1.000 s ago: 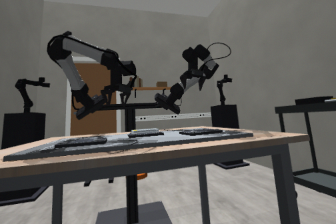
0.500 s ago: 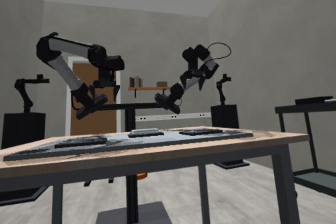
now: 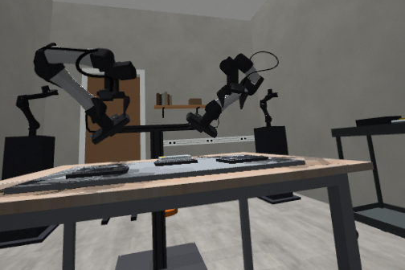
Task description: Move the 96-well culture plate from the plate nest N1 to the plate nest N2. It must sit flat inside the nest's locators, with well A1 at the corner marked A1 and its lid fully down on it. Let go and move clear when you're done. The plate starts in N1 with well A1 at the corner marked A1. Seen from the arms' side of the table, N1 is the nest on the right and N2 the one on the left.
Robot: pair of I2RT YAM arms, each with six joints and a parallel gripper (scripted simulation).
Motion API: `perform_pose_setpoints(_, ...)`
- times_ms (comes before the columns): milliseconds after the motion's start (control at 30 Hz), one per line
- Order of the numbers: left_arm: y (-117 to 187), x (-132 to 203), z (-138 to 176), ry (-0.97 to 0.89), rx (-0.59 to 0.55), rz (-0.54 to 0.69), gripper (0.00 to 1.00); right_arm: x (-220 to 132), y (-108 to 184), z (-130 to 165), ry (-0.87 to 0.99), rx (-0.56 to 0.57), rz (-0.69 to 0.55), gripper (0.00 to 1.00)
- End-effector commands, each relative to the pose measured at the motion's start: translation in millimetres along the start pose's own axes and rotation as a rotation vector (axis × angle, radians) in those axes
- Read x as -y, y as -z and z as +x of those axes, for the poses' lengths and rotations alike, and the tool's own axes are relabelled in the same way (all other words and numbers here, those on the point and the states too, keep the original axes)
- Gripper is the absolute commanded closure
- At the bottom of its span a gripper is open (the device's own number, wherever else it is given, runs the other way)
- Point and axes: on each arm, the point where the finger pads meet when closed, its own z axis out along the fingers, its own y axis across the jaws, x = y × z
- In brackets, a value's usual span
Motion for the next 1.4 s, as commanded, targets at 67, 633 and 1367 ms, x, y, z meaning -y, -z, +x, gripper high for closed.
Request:
perform_pose_setpoints(67, -1, 2, 4, -0.019, -0.049, -0.122, 0.0, 29, 17, 6, -0.003, -0.005, 0.002, 0.0)
perform_pose_setpoints(633, -1, 2, 4, -0.019, -0.049, -0.122, 0.0, 67, 29, 9, -0.005, -0.006, 0.014, 0.0)
perform_pose_setpoints(1367, -1, 2, 4, -0.019, -0.049, -0.122, 0.0, 67, 29, 9, -0.005, -0.006, 0.014, 0.0)
